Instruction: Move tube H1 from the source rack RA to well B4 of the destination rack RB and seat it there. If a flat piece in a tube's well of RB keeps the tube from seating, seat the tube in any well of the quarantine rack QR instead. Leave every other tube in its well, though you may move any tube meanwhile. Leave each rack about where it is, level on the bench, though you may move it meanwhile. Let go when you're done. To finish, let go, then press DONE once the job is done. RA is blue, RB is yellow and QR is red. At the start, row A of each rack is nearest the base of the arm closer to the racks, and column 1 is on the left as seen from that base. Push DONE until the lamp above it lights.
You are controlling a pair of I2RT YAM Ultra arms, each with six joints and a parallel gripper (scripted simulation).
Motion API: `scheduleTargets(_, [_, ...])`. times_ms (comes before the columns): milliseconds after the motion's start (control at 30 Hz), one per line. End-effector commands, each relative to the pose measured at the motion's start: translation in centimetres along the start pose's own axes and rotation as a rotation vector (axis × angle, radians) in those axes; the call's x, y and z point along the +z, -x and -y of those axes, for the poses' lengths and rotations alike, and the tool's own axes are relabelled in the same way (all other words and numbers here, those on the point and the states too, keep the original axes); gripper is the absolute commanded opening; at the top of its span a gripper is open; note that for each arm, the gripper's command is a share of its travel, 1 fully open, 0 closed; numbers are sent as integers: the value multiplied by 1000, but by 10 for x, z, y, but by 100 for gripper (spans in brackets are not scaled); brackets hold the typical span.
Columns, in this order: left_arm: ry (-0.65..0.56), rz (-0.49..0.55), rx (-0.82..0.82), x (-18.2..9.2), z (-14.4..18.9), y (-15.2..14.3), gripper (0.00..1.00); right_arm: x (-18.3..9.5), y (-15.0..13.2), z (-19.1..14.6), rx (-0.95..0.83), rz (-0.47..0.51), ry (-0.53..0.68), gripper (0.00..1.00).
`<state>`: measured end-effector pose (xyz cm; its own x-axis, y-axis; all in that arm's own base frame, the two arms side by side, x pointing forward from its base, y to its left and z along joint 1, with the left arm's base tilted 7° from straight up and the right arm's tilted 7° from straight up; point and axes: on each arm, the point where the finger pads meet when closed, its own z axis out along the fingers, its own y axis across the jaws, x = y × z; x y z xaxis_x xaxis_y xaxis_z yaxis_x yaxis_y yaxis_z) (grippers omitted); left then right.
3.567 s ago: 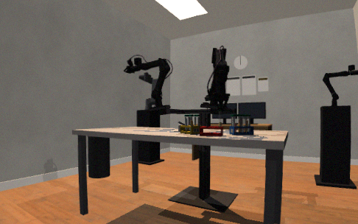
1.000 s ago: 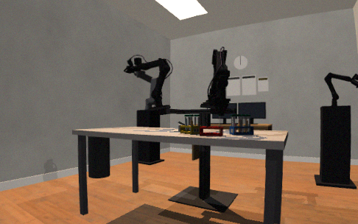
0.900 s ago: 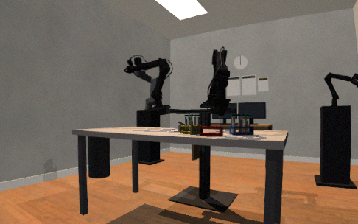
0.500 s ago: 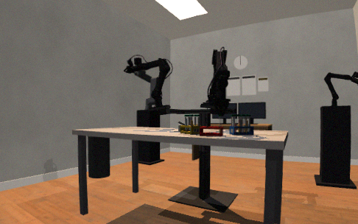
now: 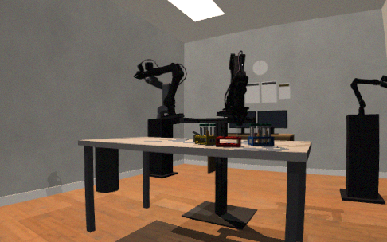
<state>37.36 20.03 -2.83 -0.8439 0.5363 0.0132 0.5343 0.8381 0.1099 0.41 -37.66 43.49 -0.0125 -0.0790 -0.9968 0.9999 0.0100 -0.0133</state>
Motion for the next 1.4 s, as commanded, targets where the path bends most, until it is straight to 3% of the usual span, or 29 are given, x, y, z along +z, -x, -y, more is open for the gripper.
scheduleTargets(0, [31,23,1,-6,-8,5,30,-11,21,7,11,28,-23,0])
scheduleTargets(267, [31,23,1,-6,-8,5,30,-11,21,7,11,28,-23,0])
scheduleTargets(333, [70,53,-1,-23,-19,11,30,-11,21,7,11,28,-23,0])
scheduleTargets(500, [51,42,2,-37,-12,10,30,-11,21,7,11,28,-23,0])
scheduleTargets(1367, [52,40,0,-95,-4,7,30,-11,21,7,11,28,-23,0])
